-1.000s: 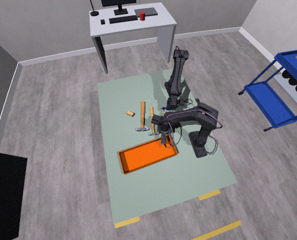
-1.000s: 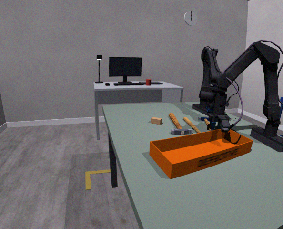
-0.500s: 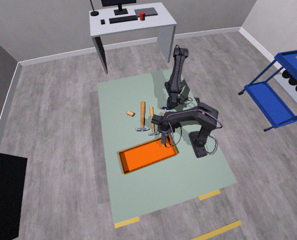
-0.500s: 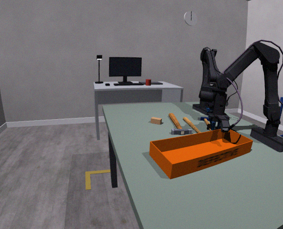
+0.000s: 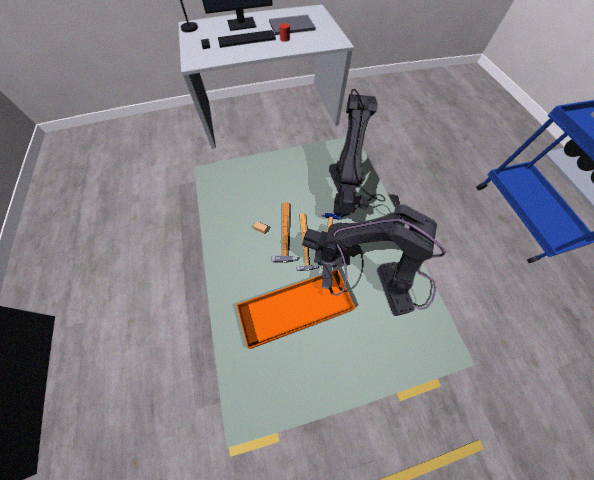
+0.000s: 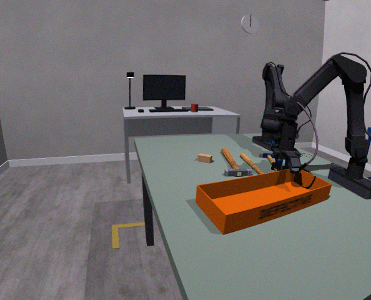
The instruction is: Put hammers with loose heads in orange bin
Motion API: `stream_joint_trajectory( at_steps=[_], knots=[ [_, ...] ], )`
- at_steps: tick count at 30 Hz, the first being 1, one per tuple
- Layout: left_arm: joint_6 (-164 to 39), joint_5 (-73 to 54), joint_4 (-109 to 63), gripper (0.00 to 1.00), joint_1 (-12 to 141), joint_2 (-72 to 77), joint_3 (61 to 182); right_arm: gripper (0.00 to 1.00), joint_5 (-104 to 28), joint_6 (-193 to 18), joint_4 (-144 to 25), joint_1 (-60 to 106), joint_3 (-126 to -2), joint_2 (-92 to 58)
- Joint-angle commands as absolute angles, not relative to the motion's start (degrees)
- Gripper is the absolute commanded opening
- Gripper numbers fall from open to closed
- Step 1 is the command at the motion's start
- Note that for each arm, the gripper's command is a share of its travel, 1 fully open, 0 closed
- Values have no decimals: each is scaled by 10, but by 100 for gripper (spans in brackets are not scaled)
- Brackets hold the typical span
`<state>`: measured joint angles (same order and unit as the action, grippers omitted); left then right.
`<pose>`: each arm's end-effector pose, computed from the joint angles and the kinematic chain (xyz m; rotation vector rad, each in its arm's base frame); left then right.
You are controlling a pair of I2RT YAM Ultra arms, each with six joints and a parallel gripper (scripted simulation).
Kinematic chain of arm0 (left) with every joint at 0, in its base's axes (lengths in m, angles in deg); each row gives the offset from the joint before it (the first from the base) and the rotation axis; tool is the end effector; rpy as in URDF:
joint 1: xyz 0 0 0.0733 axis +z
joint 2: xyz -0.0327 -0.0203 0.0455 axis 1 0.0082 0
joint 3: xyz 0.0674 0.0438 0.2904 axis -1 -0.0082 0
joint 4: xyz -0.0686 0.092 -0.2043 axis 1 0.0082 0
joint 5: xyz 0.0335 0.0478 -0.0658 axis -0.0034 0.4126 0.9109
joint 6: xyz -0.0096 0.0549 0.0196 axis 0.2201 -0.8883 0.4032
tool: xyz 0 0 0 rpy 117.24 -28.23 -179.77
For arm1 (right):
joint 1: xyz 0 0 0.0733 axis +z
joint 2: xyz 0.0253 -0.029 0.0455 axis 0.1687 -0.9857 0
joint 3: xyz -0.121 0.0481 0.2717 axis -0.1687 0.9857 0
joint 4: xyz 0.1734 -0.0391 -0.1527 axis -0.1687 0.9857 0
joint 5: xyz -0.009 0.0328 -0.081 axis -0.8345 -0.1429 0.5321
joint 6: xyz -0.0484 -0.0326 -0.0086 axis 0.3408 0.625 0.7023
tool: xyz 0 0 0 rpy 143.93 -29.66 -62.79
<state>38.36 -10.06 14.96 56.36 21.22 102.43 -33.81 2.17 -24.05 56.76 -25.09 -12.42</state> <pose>0.2286 -0.1503 0.1691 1.7737 -2.5540 0.0383 0.0680 0.1586 0.1822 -2.9980 0.6311 -0.0284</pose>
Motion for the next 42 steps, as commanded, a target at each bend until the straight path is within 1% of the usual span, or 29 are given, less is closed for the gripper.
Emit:
stream_joint_trajectory(
  at_steps=[1,4,5,7,8,9,10,14,21,22,24,28,29,33,42],
  knots=[
    [379,-123,150,20,562,217,1031,12,-339,22,-237,568,-253,-120],
    [379,-123,150,20,562,217,1032,12,-338,22,-240,568,-254,-122],
    [379,-123,150,20,562,217,1032,23,-338,22,-240,568,-254,-122],
    [379,-123,150,20,562,217,1032,23,-338,22,-240,568,-254,-122],
    [379,-123,149,20,562,217,1031,28,-338,22,-240,568,-254,-122],
    [379,-123,149,20,562,217,1031,39,-338,22,-232,568,-250,-113],
    [379,-123,149,20,562,217,1031,41,-338,21,-231,568,-245,-106],
    [379,-123,149,20,562,217,1031,41,-339,20,-224,570,-240,-77],
    [379,-123,149,20,562,217,1031,41,-339,21,-181,568,-273,-51],
    [379,-123,149,20,562,217,1031,52,-338,17,-175,572,-277,-48],
    [379,-123,149,20,562,217,1031,52,-338,17,-175,572,-277,-48],
    [379,-123,149,20,562,217,1031,97,-338,14,-128,577,-304,-28],
    [379,-123,149,20,562,217,1031,100,-338,14,-112,577,-314,-22],
    [379,-123,149,20,562,217,1031,100,-338,19,-63,570,-348,-16],
    [379,-123,149,20,562,217,1031,100,-344,12,-71,566,-347,-44]
  ],
)
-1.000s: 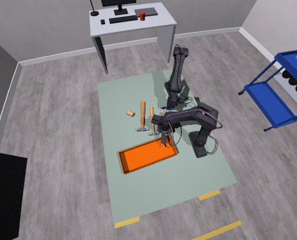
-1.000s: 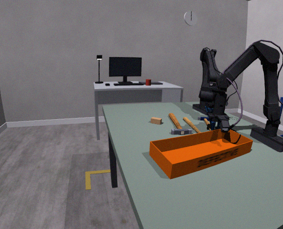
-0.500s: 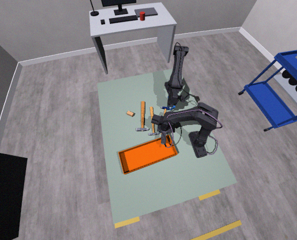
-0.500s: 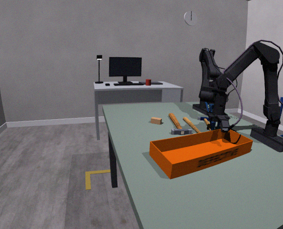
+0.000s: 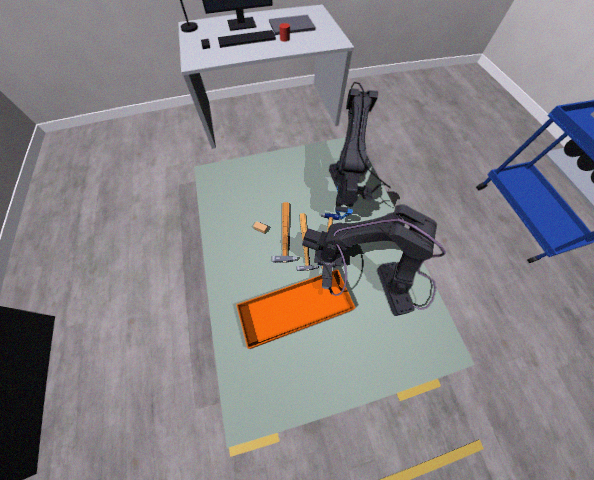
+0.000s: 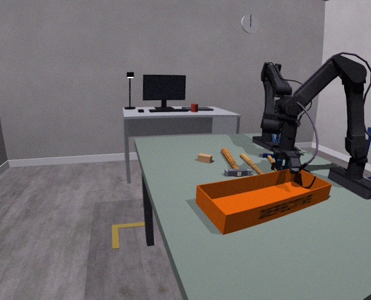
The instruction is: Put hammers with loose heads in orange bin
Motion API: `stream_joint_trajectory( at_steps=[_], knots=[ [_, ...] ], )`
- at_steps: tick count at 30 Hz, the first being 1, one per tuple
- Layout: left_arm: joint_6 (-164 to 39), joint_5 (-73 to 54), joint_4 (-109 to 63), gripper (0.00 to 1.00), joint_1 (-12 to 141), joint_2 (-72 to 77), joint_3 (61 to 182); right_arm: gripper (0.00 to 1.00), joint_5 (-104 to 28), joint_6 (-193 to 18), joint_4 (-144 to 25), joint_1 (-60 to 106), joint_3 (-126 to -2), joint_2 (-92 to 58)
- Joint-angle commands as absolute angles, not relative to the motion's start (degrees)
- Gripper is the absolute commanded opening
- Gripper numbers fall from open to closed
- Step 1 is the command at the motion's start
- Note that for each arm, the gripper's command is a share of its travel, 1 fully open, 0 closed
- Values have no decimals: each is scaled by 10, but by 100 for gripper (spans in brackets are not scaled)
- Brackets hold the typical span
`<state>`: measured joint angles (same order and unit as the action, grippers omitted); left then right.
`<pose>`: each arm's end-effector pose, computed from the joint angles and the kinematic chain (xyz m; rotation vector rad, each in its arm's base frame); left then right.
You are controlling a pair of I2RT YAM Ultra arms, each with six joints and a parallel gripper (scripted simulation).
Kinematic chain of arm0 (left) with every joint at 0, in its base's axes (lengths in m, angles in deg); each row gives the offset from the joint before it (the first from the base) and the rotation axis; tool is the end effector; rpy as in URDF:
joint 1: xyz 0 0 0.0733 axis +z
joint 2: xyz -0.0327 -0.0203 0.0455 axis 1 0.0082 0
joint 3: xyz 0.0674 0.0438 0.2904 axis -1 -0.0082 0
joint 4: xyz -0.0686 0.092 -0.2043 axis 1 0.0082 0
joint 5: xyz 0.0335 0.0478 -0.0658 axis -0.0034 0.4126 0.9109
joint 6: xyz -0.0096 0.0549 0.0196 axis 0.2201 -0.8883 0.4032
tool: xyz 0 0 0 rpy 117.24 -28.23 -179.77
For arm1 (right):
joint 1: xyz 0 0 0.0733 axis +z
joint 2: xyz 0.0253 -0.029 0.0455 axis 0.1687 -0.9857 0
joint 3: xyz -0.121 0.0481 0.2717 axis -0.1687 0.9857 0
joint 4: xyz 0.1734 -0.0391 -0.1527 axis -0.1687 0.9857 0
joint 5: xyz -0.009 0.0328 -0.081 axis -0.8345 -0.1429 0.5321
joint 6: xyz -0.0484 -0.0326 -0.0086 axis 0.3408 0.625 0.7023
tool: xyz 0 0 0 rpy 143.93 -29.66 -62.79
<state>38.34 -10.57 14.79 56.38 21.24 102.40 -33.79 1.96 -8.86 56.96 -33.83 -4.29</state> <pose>0.2291 -0.1500 0.1689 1.7789 -2.5614 0.0363 0.0625 0.1472 0.2336 -2.9697 0.6255 -0.0371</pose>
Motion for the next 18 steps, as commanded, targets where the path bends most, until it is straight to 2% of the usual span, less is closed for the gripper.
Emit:
stream_joint_trajectory(
  at_steps=[1,18],
  knots=[
    [379,-123,149,20,562,217,1031,100,-347,4,-74,565,-347,-40],
    [379,-123,149,20,562,217,1031,100,-412,-311,-168,457,-243,66]
  ],
)
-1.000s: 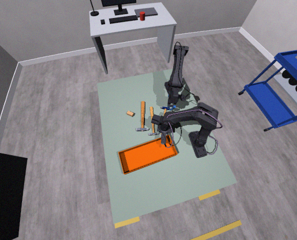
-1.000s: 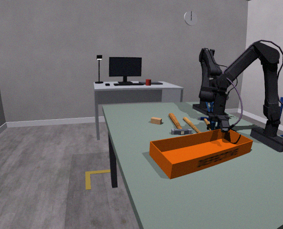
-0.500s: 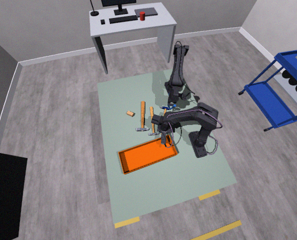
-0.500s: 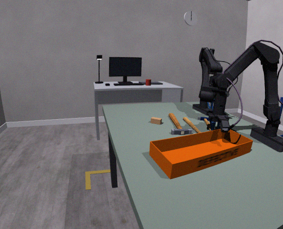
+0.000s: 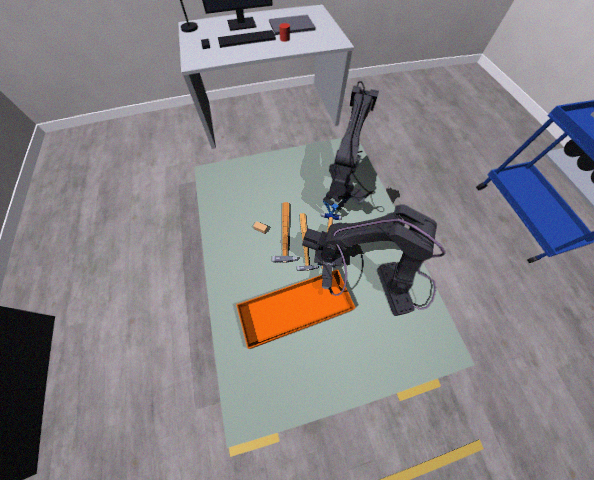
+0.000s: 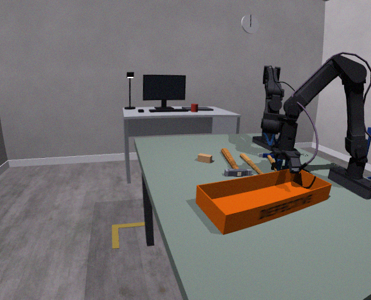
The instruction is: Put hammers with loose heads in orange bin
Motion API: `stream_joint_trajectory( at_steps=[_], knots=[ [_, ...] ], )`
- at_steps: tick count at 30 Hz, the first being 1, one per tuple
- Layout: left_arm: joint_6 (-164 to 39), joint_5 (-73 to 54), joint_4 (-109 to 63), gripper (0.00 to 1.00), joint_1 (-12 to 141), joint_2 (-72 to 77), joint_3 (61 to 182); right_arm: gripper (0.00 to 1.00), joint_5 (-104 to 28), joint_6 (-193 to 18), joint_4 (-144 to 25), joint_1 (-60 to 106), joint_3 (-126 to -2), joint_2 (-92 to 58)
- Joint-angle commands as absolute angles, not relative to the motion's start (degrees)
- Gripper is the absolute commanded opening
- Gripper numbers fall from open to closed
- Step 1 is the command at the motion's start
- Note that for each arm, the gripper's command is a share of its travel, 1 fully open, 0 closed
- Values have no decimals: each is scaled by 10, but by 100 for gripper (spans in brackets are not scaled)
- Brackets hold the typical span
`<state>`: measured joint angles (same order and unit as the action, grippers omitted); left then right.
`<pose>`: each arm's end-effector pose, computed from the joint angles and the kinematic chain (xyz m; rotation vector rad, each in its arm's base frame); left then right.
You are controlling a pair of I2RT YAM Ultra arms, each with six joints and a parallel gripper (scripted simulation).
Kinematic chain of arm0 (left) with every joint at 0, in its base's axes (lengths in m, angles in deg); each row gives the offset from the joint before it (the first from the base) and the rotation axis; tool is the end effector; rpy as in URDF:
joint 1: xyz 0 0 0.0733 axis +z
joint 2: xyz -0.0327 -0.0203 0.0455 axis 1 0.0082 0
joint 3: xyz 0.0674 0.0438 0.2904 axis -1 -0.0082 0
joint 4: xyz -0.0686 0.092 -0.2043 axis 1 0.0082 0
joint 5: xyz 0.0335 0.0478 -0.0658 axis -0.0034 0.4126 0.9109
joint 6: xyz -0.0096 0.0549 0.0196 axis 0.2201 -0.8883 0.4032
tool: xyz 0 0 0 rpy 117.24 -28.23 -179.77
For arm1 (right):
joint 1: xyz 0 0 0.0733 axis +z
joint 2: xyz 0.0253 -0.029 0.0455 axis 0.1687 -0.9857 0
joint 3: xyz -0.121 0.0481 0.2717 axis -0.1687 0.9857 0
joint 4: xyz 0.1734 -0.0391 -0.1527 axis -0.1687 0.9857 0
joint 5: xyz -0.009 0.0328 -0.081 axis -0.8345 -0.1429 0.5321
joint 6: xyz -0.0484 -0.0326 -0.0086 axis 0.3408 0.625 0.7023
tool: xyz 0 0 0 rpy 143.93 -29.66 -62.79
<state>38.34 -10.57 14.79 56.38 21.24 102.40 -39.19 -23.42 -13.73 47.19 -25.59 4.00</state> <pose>0.2291 -0.1500 0.1689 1.7789 -2.5614 0.0363 0.0670 0.1118 0.2195 -2.5653 1.4342 0.1158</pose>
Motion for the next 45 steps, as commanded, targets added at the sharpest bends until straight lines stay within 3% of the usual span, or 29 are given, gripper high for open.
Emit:
stream_joint_trajectory(
  at_steps=[1,24,45],
  knots=[
    [379,-123,149,20,562,217,1031,100,-415,-334,-174,449,-234,75],
    [379,-123,149,20,562,217,1031,100,-383,-770,-256,391,-98,245],
    [382,-123,150,20,563,217,1027,100,-362,-794,-250,415,-94,259]
  ],
)
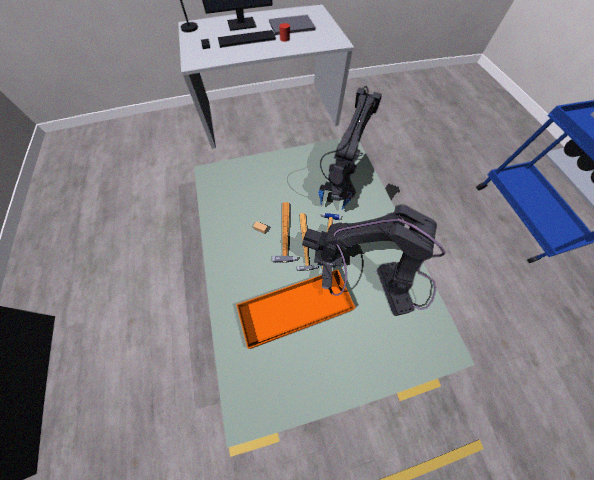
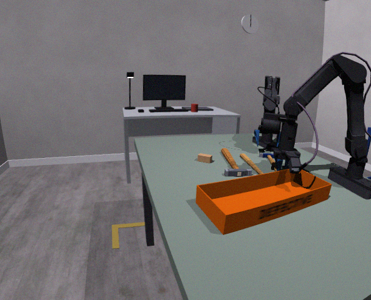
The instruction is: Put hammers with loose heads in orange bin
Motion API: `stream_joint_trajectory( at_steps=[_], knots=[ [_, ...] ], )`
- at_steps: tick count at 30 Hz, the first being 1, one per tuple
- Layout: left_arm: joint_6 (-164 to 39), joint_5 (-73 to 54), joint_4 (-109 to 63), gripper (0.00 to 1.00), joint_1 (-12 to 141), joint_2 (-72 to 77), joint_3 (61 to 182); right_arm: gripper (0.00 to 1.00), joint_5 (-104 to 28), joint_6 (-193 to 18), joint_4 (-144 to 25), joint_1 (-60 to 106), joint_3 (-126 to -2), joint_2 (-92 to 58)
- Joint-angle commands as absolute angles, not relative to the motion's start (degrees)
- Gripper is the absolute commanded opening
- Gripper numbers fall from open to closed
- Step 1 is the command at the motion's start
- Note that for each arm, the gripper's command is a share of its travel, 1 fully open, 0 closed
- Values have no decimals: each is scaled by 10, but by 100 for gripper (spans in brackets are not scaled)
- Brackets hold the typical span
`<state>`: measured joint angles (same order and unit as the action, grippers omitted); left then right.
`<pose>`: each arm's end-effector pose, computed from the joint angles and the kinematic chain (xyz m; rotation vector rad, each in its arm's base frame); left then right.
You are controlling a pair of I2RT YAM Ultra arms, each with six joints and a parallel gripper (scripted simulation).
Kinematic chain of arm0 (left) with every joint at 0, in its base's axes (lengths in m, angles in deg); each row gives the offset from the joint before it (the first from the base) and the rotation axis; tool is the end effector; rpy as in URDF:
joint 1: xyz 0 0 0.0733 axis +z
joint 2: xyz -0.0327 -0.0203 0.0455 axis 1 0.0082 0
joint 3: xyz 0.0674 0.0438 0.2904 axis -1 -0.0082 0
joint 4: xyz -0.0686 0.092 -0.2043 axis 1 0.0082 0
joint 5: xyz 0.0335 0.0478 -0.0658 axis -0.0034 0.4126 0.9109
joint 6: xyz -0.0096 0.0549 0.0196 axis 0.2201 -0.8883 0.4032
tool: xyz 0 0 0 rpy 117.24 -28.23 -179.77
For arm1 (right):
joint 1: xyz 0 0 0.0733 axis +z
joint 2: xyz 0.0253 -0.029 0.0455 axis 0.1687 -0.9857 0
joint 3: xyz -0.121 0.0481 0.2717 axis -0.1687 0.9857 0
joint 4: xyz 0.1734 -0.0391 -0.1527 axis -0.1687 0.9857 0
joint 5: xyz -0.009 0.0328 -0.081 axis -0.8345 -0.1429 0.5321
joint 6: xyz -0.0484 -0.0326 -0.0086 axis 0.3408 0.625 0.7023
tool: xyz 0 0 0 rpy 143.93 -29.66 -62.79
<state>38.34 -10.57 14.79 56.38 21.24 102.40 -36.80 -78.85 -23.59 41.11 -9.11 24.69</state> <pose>0.2291 -0.1500 0.1689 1.7789 -2.5614 0.0363 0.0450 0.0603 0.1813 -1.3710 2.3654 0.2830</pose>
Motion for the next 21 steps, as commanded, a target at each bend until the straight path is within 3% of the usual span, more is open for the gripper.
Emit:
stream_joint_trajectory(
  at_steps=[1,2,4,5,6,21],
  knots=[
    [382,-123,150,32,563,217,1027,100,-362,-795,-250,412,-95,254],
    [382,-123,150,41,563,217,1027,100,-362,-795,-250,412,-95,254],
    [382,-123,150,41,563,217,1027,100,-362,-795,-250,412,-95,254],
    [383,-123,157,52,561,214,1026,100,-362,-795,-250,412,-95,254],
    [385,-123,157,54,559,207,1021,100,-362,-795,-250,412,-95,254],
    [393,-128,199,54,558,152,1042,100,-362,-795,-250,412,-95,254]
  ],
)
